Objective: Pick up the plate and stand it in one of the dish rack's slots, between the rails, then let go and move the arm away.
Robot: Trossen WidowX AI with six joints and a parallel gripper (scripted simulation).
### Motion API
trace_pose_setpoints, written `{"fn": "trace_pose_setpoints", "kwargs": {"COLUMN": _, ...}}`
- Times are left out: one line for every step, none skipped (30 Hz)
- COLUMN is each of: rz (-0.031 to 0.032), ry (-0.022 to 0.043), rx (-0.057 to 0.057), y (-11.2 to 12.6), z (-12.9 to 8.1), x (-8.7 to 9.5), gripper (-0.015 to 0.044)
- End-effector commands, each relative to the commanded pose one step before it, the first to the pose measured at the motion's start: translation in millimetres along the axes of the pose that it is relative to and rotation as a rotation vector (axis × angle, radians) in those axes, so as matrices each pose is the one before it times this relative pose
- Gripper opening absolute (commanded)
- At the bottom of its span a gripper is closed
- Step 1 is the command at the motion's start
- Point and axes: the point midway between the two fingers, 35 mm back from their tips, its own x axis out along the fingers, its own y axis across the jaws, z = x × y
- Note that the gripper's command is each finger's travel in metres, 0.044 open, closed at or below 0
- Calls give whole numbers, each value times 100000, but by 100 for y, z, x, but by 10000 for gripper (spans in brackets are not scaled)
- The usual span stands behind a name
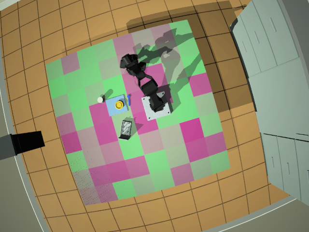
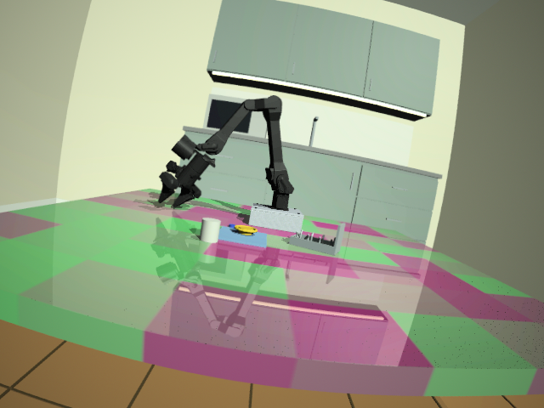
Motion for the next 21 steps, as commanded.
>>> {"fn": "trace_pose_setpoints", "kwargs": {"rz": 3855, "ry": 4857, "rx": -11823, "y": 2279, "z": -1692, "x": -1019, "gripper": 400}}
{"fn": "trace_pose_setpoints", "kwargs": {"rz": 466, "ry": 1200, "rx": -3148, "y": 470, "z": -426, "x": -154, "gripper": 400}}
{"fn": "trace_pose_setpoints", "kwargs": {"rz": 474, "ry": 1186, "rx": -3154, "y": 475, "z": -418, "x": -154, "gripper": 400}}
{"fn": "trace_pose_setpoints", "kwargs": {"rz": 481, "ry": 1173, "rx": -3160, "y": 479, "z": -411, "x": -155, "gripper": 400}}
{"fn": "trace_pose_setpoints", "kwargs": {"rz": 488, "ry": 1160, "rx": -3167, "y": 483, "z": -403, "x": -155, "gripper": 400}}
{"fn": "trace_pose_setpoints", "kwargs": {"rz": 494, "ry": 1147, "rx": -3172, "y": 487, "z": -395, "x": -156, "gripper": 400}}
{"fn": "trace_pose_setpoints", "kwargs": {"rz": 500, "ry": 1134, "rx": -3178, "y": 491, "z": -387, "x": -156, "gripper": 400}}
{"fn": "trace_pose_setpoints", "kwargs": {"rz": 506, "ry": 1121, "rx": -3184, "y": 495, "z": -380, "x": -157, "gripper": 400}}
{"fn": "trace_pose_setpoints", "kwargs": {"rz": 511, "ry": 1108, "rx": -3189, "y": 498, "z": -372, "x": -157, "gripper": 400}}
{"fn": "trace_pose_setpoints", "kwargs": {"rz": 516, "ry": 1096, "rx": -3195, "y": 502, "z": -364, "x": -158, "gripper": 400}}
{"fn": "trace_pose_setpoints", "kwargs": {"rz": 520, "ry": 1083, "rx": -3199, "y": 505, "z": -356, "x": -158, "gripper": 400}}
{"fn": "trace_pose_setpoints", "kwargs": {"rz": 524, "ry": 1071, "rx": -3205, "y": 508, "z": -348, "x": -159, "gripper": 400}}
{"fn": "trace_pose_setpoints", "kwargs": {"rz": 528, "ry": 1059, "rx": -3210, "y": 511, "z": -341, "x": -159, "gripper": 400}}
{"fn": "trace_pose_setpoints", "kwargs": {"rz": 532, "ry": 1047, "rx": -3215, "y": 514, "z": -333, "x": -159, "gripper": 400}}
{"fn": "trace_pose_setpoints", "kwargs": {"rz": 535, "ry": 1036, "rx": -3220, "y": 516, "z": -325, "x": -160, "gripper": 400}}
{"fn": "trace_pose_setpoints", "kwargs": {"rz": 538, "ry": 1024, "rx": -3224, "y": 519, "z": -318, "x": -160, "gripper": 400}}
{"fn": "trace_pose_setpoints", "kwargs": {"rz": 540, "ry": 1013, "rx": -3229, "y": 521, "z": -310, "x": -160, "gripper": 400}}
{"fn": "trace_pose_setpoints", "kwargs": {"rz": 542, "ry": 1002, "rx": -3233, "y": 524, "z": -302, "x": -161, "gripper": 400}}
{"fn": "trace_pose_setpoints", "kwargs": {"rz": 544, "ry": 991, "rx": -3237, "y": 526, "z": -295, "x": -161, "gripper": 400}}
{"fn": "trace_pose_setpoints", "kwargs": {"rz": 546, "ry": 980, "rx": -3242, "y": 528, "z": -287, "x": -161, "gripper": 400}}
{"fn": "trace_pose_setpoints", "kwargs": {"rz": 543, "ry": 968, "rx": -3245, "y": 526, "z": -276, "x": -160, "gripper": 400}}
